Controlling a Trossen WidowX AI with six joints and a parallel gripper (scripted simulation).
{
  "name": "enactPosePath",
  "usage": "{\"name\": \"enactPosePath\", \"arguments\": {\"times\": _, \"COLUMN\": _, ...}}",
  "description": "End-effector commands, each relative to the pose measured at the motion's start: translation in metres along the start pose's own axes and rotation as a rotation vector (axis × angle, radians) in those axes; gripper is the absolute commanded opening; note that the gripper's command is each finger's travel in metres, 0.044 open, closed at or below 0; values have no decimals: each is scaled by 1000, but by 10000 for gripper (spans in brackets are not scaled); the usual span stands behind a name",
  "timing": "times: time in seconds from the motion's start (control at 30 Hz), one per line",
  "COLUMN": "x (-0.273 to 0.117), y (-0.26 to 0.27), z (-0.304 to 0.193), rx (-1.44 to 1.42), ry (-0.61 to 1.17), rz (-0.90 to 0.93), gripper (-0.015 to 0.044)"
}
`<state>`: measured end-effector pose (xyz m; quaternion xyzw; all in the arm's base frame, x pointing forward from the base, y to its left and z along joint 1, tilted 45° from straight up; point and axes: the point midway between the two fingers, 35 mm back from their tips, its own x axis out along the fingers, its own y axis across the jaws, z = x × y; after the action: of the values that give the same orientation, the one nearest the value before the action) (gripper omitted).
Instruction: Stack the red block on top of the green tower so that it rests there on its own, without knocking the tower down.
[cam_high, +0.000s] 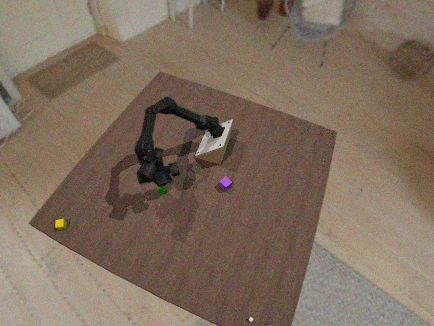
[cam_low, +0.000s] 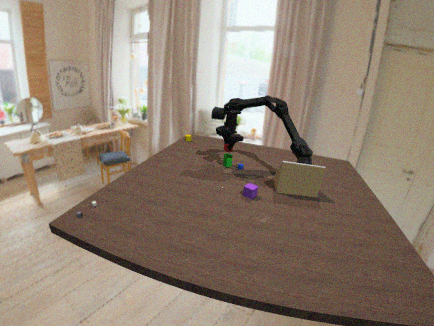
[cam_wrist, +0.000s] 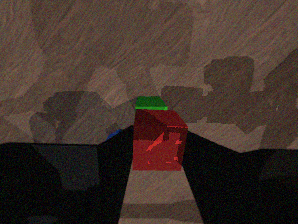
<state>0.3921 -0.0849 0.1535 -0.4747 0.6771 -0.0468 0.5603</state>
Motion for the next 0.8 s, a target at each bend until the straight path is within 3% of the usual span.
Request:
{"name": "enactPosePath", "arguments": {"times": 0.0, "x": 20, "y": 0, "z": -2, "rx": -9, "ry": 13, "rz": 3, "gripper": 0}}
{"name": "enactPosePath", "arguments": {"times": 0.77, "x": 23, "y": 0, "z": -2, "rx": -9, "ry": 13, "rz": 2, "gripper": 0}}
